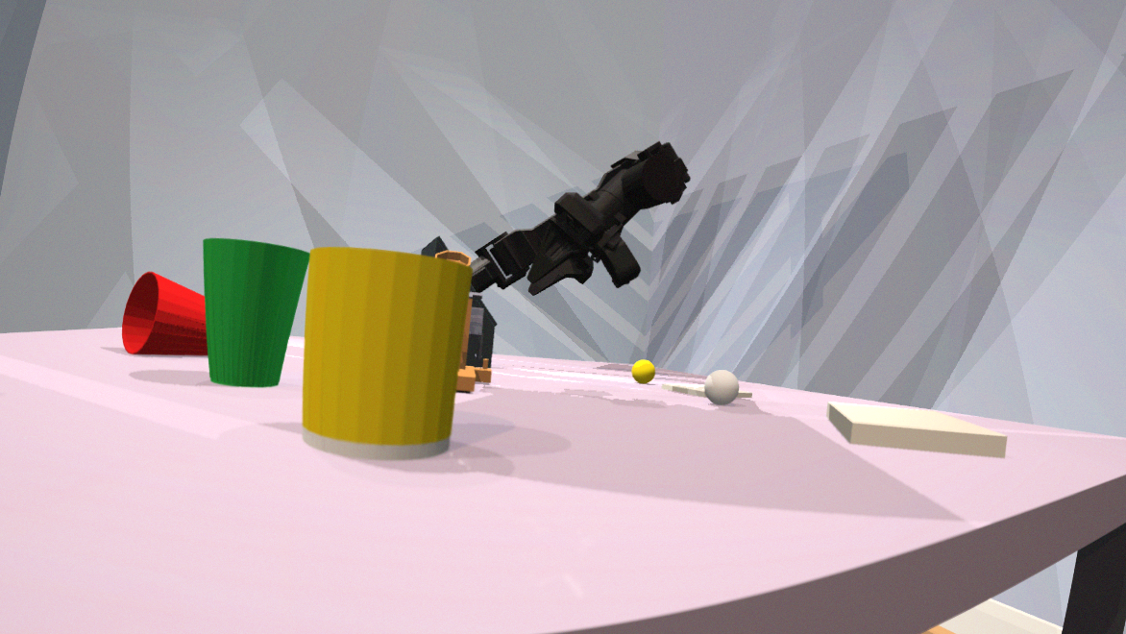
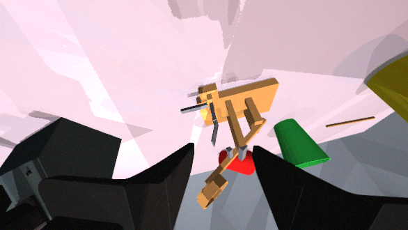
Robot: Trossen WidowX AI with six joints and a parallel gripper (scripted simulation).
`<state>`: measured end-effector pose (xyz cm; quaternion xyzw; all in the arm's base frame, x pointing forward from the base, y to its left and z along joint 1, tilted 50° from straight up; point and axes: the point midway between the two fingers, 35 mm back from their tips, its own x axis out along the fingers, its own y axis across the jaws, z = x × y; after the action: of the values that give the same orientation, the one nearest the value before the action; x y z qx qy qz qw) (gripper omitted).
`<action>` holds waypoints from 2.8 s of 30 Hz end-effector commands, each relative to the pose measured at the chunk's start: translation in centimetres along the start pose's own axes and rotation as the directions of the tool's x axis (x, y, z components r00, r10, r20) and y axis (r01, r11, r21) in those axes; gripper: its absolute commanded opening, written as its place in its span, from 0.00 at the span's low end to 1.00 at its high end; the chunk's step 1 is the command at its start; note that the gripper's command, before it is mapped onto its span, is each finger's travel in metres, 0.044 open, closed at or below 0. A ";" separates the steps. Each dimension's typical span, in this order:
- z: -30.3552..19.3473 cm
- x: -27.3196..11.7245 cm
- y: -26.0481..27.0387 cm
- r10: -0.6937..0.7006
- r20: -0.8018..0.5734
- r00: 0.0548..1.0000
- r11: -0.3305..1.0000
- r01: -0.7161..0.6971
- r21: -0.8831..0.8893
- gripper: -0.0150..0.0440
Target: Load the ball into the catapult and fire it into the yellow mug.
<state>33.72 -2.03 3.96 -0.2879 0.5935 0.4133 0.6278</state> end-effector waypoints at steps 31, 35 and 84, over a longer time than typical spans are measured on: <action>-4.5 -1.1 -19.8 -0.253 0.397 0.882 0.556 -0.203 0.806 1.00; -6.0 -1.2 -21.9 -0.294 0.433 0.852 0.464 -0.270 0.844 1.00; -14.2 -1.5 -28.8 -0.462 0.539 0.704 0.105 -0.560 0.822 1.00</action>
<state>51.32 -28.65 -0.17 0.4172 0.4250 0.0008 0.8033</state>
